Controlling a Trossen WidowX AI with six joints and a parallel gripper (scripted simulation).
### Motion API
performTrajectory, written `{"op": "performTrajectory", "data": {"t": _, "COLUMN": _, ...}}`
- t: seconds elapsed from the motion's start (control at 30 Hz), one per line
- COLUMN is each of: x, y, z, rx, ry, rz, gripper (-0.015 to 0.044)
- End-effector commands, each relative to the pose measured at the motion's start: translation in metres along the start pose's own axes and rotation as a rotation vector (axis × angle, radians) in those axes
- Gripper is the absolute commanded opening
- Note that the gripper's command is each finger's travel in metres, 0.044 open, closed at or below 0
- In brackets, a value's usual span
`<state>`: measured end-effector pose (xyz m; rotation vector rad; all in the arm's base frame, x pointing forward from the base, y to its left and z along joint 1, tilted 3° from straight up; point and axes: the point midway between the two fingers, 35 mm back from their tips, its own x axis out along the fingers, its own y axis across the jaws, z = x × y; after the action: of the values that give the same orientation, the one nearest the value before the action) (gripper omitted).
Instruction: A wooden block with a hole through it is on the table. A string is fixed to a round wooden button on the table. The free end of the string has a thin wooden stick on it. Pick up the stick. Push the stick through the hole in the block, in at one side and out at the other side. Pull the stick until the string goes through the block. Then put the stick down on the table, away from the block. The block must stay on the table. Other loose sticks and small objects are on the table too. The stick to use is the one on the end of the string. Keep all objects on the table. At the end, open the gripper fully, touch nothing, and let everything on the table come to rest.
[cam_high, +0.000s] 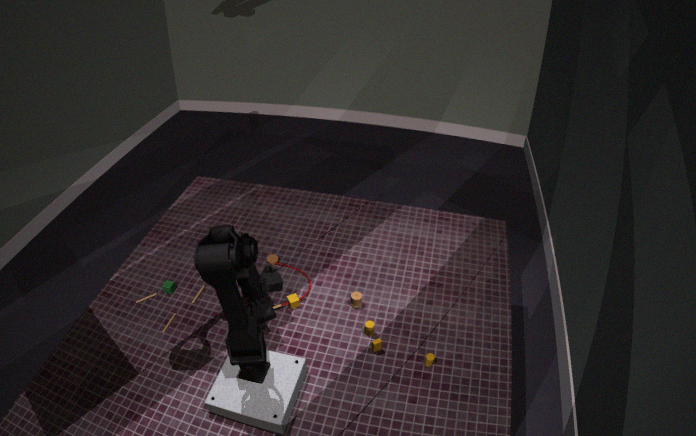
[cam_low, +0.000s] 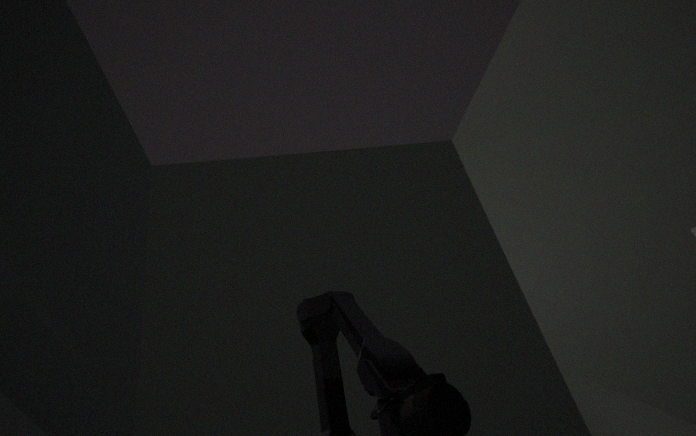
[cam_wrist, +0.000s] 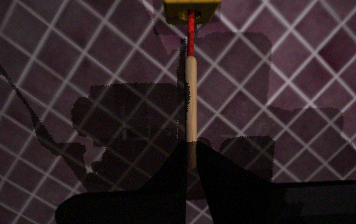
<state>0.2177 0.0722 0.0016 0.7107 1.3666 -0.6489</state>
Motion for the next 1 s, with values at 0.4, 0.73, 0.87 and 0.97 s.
{"op": "performTrajectory", "data": {"t": 0.4, "x": 0.0, "y": -0.001, "z": -0.018, "rx": -0.001, "ry": -0.001, "rz": -0.003, "gripper": 0.0}}
{"op": "performTrajectory", "data": {"t": 0.73, "x": 0.008, "y": -0.001, "z": -0.028, "rx": -0.005, "ry": -0.001, "rz": -0.013, "gripper": 0.0}}
{"op": "performTrajectory", "data": {"t": 0.87, "x": 0.006, "y": 0.001, "z": -0.027, "rx": -0.01, "ry": 0.0, "rz": -0.008, "gripper": 0.0079}}
{"op": "performTrajectory", "data": {"t": 0.97, "x": 0.006, "y": 0.001, "z": -0.027, "rx": -0.01, "ry": 0.0, "rz": -0.008, "gripper": 0.0157}}
